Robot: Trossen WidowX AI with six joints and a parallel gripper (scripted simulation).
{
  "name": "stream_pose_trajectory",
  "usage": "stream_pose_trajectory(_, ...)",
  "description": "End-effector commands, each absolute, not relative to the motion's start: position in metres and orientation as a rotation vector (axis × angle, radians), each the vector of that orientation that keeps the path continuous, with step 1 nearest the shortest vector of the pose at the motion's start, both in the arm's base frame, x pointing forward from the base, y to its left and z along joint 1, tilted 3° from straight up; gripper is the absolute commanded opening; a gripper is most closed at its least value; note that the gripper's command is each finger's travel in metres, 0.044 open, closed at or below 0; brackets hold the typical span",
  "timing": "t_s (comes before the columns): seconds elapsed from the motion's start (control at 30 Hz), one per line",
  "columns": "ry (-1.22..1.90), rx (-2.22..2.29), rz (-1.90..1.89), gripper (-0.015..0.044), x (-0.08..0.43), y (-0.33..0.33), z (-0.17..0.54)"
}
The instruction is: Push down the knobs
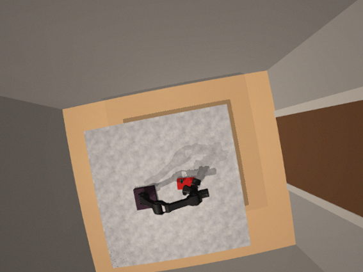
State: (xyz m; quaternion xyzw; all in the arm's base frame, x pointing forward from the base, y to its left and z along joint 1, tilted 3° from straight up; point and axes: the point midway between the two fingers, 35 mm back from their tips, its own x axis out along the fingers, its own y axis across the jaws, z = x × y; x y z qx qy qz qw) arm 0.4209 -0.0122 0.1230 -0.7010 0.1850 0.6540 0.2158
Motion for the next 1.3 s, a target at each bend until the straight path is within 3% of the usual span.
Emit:
stream_pose_trajectory(0.0,0.505,-1.946,1.813,0.0000,0.421,-0.012,0.123)
stream_pose_trajectory(1.27,0.505,-1.946,1.813,0.0000,0.423,-0.011,0.104)
